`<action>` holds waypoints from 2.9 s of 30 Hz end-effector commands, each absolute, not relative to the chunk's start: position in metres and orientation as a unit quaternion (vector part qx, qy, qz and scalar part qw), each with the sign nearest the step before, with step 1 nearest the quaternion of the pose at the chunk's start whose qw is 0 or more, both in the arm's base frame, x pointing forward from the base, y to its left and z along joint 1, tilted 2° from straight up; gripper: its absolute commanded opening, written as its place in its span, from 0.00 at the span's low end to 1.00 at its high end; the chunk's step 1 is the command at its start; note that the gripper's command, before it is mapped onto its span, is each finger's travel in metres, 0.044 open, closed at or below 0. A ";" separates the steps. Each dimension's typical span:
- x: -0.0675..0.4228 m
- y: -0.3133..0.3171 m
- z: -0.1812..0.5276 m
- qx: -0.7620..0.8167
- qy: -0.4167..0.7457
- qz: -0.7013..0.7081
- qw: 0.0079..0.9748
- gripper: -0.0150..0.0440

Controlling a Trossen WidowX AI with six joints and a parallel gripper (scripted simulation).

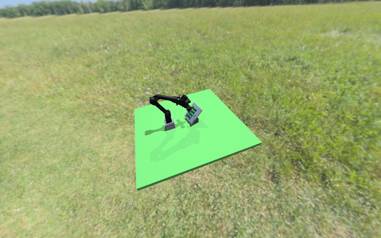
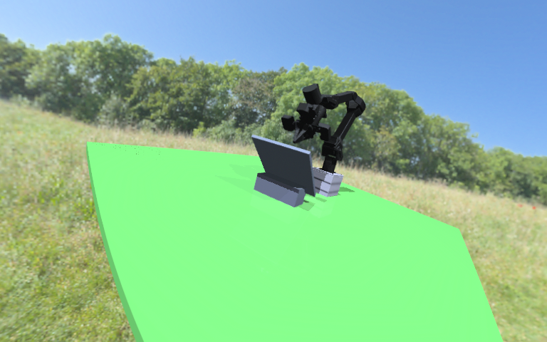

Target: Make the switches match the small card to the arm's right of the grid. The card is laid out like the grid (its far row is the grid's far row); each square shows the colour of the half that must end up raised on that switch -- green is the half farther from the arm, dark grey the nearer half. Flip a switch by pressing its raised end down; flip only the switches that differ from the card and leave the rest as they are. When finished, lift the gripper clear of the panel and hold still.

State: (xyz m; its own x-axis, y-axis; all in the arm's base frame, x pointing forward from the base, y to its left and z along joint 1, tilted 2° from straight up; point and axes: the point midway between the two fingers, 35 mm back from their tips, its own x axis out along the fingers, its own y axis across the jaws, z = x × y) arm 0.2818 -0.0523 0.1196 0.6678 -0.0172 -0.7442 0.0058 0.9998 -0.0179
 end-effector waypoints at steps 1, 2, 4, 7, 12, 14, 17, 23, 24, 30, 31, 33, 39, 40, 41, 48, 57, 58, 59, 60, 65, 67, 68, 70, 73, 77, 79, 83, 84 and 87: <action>0.268 -0.016 0.108 -0.007 0.411 -0.001 0.912 0.25; 0.264 -0.008 0.105 -0.006 0.410 -0.001 0.912 0.25; 0.256 0.006 0.100 -0.005 0.407 0.000 0.913 0.25; 0.253 0.011 0.098 -0.005 0.406 0.000 0.914 0.25; 0.269 0.011 0.081 -0.005 0.398 0.000 0.917 0.25; 0.276 0.011 0.072 -0.005 0.394 0.000 0.919 0.25; 0.277 0.011 0.071 -0.005 0.393 0.000 0.919 0.25; 0.280 0.011 0.067 -0.005 0.393 0.000 0.919 0.25; 0.282 0.011 0.065 -0.005 0.393 0.000 0.919 0.25; 0.285 0.011 0.062 -0.005 0.393 0.000 0.919 0.25; 0.286 0.011 0.061 -0.005 0.393 0.000 0.919 0.25; 0.288 0.011 0.059 -0.005 0.393 0.000 0.919 0.25; 0.293 0.011 0.053 -0.005 0.393 0.000 0.920 0.25; 0.293 0.011 0.053 -0.005 0.393 0.000 0.920 0.25; 0.293 0.011 0.053 -0.005 0.393 0.000 0.920 0.25; 0.293 0.011 0.053 -0.005 0.393 0.000 0.920 0.25; 0.293 0.011 0.053 -0.005 0.393 0.000 0.920 0.25; 0.293 0.011 0.053 -0.005 0.393 0.000 0.920 0.25; 0.293 0.011 0.053 -0.005 0.393 0.000 0.920 0.25; 0.293 0.011 0.053 -0.005 0.393 0.000 0.920 0.25; 0.293 0.011 0.053 -0.005 0.393 0.000 0.920 0.25; 0.293 0.011 0.053 -0.005 0.393 0.000 0.920 0.25; 0.293 0.011 0.052 -0.005 0.393 0.000 0.920 0.25; 0.293 0.011 0.052 -0.005 0.393 0.000 0.920 0.25; 0.294 0.011 0.052 -0.005 0.393 0.000 0.920 0.25; 0.294 0.011 0.052 -0.005 0.393 0.000 0.920 0.25; 0.294 0.011 0.051 -0.005 0.393 0.000 0.920 0.25; 0.294 0.011 0.051 -0.005 0.393 0.000 0.920 0.25; 0.295 0.011 0.051 -0.005 0.393 0.000 0.920 0.25; 0.295 0.011 0.051 -0.005 0.393 0.000 0.920 0.25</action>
